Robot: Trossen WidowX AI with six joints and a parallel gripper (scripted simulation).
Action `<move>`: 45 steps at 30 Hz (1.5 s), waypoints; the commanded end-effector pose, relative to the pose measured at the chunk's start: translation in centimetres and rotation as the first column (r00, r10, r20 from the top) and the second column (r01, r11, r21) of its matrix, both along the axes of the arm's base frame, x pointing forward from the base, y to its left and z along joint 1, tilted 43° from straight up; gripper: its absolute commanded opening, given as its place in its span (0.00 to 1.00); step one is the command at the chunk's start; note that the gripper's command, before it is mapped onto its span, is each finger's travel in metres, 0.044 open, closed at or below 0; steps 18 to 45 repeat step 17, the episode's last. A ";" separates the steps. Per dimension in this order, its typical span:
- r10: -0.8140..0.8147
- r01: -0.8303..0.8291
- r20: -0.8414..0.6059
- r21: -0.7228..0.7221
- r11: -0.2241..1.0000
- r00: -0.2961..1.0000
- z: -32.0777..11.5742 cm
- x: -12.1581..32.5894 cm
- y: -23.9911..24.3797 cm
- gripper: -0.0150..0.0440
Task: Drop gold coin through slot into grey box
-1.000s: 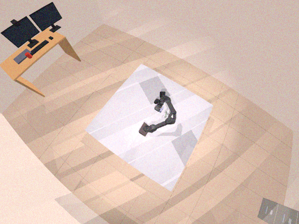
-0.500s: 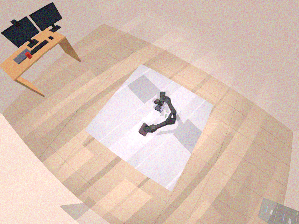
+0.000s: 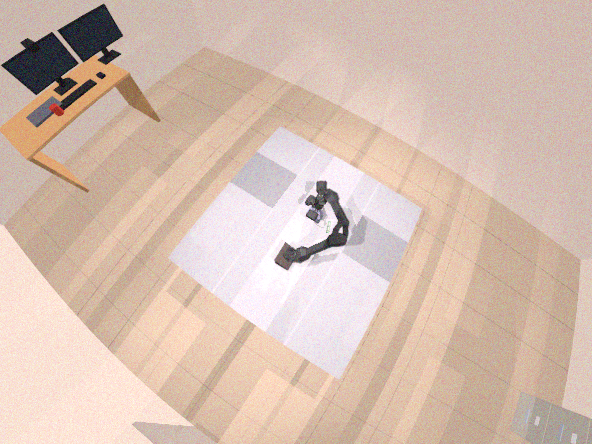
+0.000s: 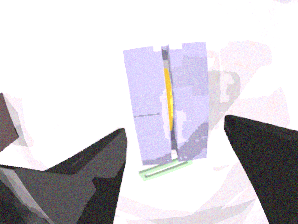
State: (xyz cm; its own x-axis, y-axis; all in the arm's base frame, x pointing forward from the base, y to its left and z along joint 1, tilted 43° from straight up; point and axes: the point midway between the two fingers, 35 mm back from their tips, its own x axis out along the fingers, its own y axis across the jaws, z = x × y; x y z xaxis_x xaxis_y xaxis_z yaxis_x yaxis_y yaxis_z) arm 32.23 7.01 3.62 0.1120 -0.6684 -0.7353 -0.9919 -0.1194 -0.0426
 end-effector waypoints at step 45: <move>-0.002 0.002 -0.001 -0.002 1.000 1.000 3.6 -0.8 3.0 1.00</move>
